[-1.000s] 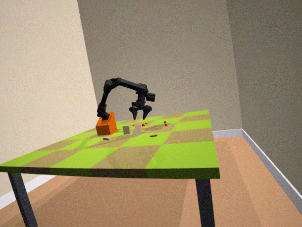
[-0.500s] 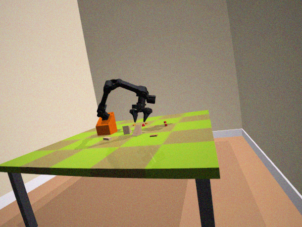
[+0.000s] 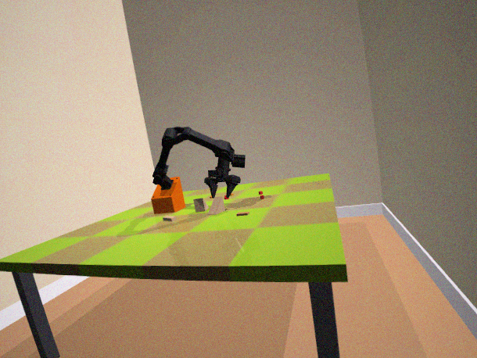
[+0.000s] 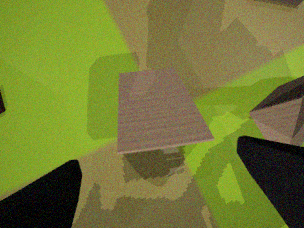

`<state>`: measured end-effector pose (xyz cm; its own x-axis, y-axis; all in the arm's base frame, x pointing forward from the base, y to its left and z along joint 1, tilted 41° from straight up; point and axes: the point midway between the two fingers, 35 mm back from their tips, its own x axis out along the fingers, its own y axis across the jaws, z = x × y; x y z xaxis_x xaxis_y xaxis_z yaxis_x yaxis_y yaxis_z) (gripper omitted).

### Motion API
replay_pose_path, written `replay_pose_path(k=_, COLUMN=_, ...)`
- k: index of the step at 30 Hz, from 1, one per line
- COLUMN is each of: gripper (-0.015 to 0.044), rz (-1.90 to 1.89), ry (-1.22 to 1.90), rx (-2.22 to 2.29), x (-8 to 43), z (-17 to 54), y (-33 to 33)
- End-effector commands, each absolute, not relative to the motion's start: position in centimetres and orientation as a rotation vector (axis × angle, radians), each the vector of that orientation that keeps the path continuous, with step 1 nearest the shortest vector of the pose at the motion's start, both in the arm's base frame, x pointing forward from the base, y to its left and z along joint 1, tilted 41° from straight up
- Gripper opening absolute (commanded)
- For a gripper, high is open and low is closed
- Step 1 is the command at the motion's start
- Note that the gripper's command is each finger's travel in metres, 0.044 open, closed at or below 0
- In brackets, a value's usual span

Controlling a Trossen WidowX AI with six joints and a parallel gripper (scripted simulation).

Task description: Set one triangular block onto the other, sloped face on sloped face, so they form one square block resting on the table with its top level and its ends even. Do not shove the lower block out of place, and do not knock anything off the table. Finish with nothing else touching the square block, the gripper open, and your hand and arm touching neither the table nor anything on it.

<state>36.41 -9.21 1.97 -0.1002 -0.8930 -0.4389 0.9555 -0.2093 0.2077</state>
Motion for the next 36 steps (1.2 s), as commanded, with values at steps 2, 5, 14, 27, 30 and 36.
replay_pose_path(k=2, gripper=0.0440, rz=-1.694, ry=0.148, rx=0.550, x=36.3, z=1.7, y=-10.1)
replay_pose_path(k=5, gripper=0.0440, rz=-1.694, ry=0.147, rx=0.550, x=36.2, z=1.5, y=-10.5)
replay_pose_path(k=14, gripper=0.0440, rz=-1.695, ry=0.145, rx=0.548, x=36.0, z=1.0, y=-11.9)
replay_pose_path(k=27, gripper=0.0440, rz=-1.698, ry=0.138, rx=0.541, x=35.6, z=0.3, y=-13.8)
replay_pose_path(k=30, gripper=0.0440, rz=-1.699, ry=0.135, rx=0.539, x=35.5, z=0.1, y=-14.3)
replay_pose_path(k=36, gripper=0.0387, rz=-1.700, ry=0.134, rx=0.537, x=35.3, z=0.0, y=-14.6)
